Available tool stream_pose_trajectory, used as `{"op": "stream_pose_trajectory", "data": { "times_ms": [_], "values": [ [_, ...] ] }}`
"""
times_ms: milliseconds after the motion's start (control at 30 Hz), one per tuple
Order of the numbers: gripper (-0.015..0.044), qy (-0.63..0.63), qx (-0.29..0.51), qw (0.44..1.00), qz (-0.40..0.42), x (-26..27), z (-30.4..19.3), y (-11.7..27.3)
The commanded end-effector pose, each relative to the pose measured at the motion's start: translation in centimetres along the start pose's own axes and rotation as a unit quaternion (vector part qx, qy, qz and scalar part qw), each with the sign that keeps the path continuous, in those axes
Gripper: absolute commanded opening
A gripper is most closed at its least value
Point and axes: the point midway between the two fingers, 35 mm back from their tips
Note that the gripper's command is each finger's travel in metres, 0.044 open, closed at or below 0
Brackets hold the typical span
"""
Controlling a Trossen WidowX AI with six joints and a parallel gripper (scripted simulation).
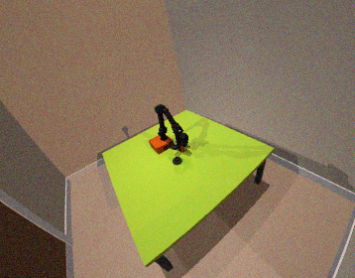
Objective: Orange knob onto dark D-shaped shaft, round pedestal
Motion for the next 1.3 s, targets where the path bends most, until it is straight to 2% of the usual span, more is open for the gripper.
{"op": "stream_pose_trajectory", "data": {
  "times_ms": [0,33,200,233,867,1267],
  "values": [
    [0.0144,-0.002,0.000,1.000,-0.002,0.0,0.0,-0.1],
    [0.0138,-0.002,0.000,1.000,-0.002,0.0,0.0,-0.1],
    [0.0006,-0.002,-0.001,1.000,-0.002,0.0,0.5,1.3],
    [0.0000,-0.002,-0.001,1.000,-0.002,0.0,0.7,1.9],
    [0.0000,-0.002,-0.001,1.000,-0.002,0.5,0.8,13.6],
    [0.0000,-0.002,-0.001,1.000,-0.002,-0.4,1.4,13.7]
  ]
}}
Point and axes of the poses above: the point midway between the two fingers, 35 mm back from their tips, its own y axis back along the fingers, its own x axis across the jaws, z = x × y, and after that the axes turned 7 degrees about y, right-handed
